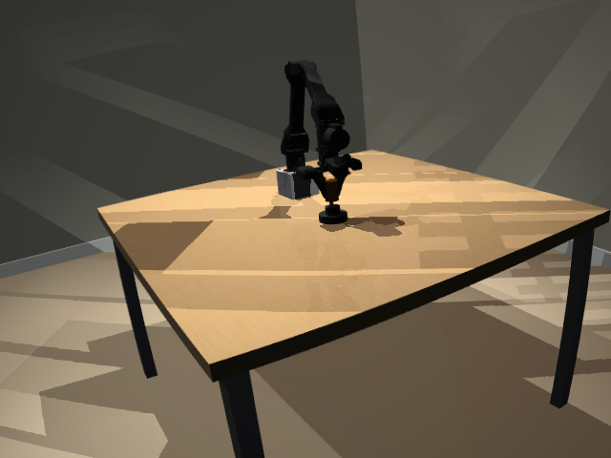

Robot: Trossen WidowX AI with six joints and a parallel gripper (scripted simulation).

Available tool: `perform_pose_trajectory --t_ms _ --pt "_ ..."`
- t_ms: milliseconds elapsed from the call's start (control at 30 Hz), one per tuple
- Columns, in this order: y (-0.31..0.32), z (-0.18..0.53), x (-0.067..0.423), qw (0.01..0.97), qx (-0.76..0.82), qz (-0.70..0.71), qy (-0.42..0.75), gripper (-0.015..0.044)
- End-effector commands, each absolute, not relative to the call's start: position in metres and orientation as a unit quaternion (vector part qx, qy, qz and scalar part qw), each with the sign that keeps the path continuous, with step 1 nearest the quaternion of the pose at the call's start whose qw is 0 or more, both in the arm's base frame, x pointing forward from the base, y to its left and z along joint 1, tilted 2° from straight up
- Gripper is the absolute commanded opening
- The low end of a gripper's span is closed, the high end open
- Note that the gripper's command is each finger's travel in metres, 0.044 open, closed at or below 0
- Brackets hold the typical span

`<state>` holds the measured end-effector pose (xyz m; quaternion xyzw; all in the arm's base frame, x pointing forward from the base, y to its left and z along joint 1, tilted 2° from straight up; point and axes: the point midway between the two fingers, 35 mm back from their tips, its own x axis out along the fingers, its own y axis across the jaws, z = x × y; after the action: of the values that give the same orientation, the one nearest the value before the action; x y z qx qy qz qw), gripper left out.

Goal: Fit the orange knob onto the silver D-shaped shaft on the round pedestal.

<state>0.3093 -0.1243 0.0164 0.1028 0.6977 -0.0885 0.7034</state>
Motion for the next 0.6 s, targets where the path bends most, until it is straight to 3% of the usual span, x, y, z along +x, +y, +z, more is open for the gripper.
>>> perform_pose_trajectory --t_ms 0,567 --pt "-0.1253 0.0164 0.31 0.704 0.102 -0.092 0.697 0.0" --pt "-0.1255 0.0185 0.3105 0.689 0.175 -0.164 0.684 0.0"
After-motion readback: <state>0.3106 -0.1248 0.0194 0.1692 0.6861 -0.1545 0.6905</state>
